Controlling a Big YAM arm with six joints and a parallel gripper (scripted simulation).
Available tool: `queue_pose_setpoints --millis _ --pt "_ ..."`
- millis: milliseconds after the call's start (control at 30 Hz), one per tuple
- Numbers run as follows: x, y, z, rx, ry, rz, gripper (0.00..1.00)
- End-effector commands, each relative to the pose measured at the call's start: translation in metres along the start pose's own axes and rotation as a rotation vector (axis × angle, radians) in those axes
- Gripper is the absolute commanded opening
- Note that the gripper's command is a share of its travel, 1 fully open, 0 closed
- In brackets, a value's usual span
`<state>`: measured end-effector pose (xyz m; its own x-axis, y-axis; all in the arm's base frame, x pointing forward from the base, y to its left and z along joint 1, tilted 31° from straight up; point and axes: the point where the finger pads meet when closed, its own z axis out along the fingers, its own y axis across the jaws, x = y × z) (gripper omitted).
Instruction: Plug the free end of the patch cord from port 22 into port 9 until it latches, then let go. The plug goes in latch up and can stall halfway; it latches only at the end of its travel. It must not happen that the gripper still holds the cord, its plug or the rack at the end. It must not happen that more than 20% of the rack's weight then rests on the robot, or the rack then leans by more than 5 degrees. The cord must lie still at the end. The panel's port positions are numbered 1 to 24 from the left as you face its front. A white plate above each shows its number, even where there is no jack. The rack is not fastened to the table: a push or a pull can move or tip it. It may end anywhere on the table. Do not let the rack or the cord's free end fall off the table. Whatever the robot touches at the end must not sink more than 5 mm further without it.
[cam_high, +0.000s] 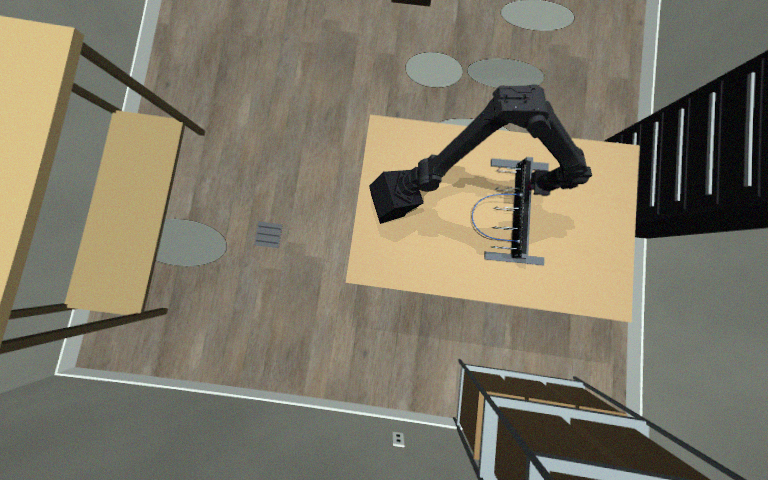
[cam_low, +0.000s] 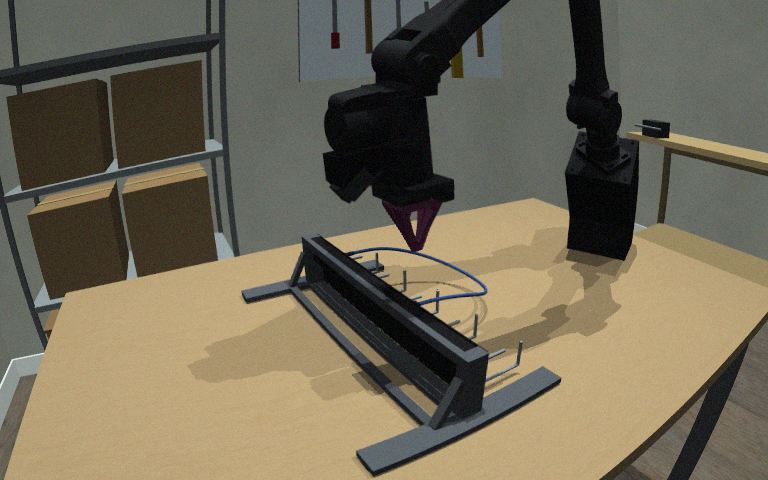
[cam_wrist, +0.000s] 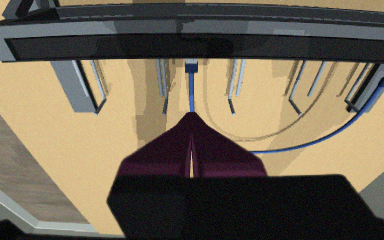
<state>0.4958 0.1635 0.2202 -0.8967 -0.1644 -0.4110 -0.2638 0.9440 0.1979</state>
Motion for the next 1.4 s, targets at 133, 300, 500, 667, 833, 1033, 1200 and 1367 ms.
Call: queue_pose_setpoints --millis 133,300,500,667,833,1033,1200,1367 --pt "-0.0281 0.0074 -0.0141 -0.008 -0.055 -0.025 0.00" --pt "-0.0286 0.0060 -0.0135 -0.007 -0.057 -0.023 0.00" --pt "-0.0294 0.0050 -0.0133 -0.007 -0.059 -0.022 0.00" --pt "-0.0298 0.0046 -0.0134 -0.007 -0.061 -0.021 0.00" --pt "-0.0304 0.0041 -0.0135 -0.006 -0.063 -0.021 0.00" --pt "-0.0309 0.0035 -0.0137 -0.006 -0.065 -0.020 0.00" --pt "-0.0311 0.0031 -0.0140 -0.006 -0.067 -0.019 0.00" --pt "-0.0308 0.0027 -0.0143 -0.005 -0.065 -0.018 0.00"
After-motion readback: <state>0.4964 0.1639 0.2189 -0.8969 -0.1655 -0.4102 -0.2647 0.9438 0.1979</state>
